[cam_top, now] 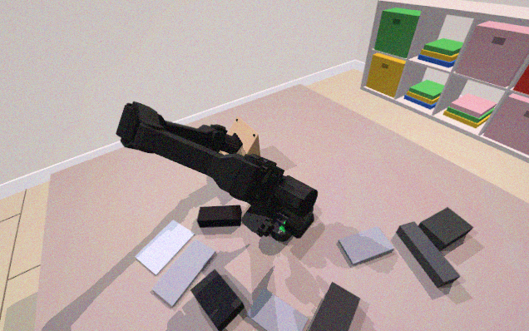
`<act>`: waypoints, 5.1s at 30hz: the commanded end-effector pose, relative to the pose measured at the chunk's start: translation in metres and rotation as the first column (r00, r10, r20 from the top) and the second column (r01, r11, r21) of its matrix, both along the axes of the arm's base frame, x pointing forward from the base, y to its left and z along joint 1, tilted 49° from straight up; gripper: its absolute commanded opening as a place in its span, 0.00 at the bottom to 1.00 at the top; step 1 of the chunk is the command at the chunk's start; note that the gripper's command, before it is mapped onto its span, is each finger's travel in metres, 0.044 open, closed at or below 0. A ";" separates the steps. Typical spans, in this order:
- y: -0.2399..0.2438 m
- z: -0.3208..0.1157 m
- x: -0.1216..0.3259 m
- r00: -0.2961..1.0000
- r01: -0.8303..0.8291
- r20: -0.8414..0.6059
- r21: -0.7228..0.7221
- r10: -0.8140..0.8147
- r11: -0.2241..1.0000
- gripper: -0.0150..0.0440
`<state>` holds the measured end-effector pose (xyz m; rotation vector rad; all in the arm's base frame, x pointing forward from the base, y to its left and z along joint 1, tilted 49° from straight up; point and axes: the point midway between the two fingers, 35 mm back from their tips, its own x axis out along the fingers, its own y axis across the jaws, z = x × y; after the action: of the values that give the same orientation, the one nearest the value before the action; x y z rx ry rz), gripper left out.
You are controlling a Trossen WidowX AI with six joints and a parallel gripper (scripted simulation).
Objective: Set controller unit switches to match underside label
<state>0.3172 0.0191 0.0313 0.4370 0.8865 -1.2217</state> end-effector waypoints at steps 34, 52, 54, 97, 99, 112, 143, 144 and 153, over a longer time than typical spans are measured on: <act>-0.034 -0.031 0.003 1.000 -0.002 -0.008 -0.003 0.002 1.000 0.81; -0.030 -0.029 0.001 1.000 -0.002 -0.008 -0.003 0.002 1.000 0.82; -0.028 -0.029 0.001 1.000 -0.003 -0.008 -0.004 0.003 1.000 0.82; 0.003 -0.022 -0.008 1.000 -0.015 0.016 -0.074 0.016 0.997 0.82; 0.005 -0.022 -0.009 1.000 -0.015 0.017 -0.078 0.017 0.997 0.82; 0.015 -0.021 -0.012 0.999 -0.019 0.025 -0.102 0.022 0.995 0.82; 0.039 -0.024 -0.021 0.999 -0.027 0.042 -0.156 0.034 0.987 0.82; 0.039 -0.024 -0.021 0.999 -0.027 0.042 -0.157 0.034 0.987 0.82; 0.044 -0.025 -0.023 0.998 -0.028 0.046 -0.169 0.037 0.985 0.82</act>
<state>0.2933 0.0581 0.0059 0.3101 0.7466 -1.2465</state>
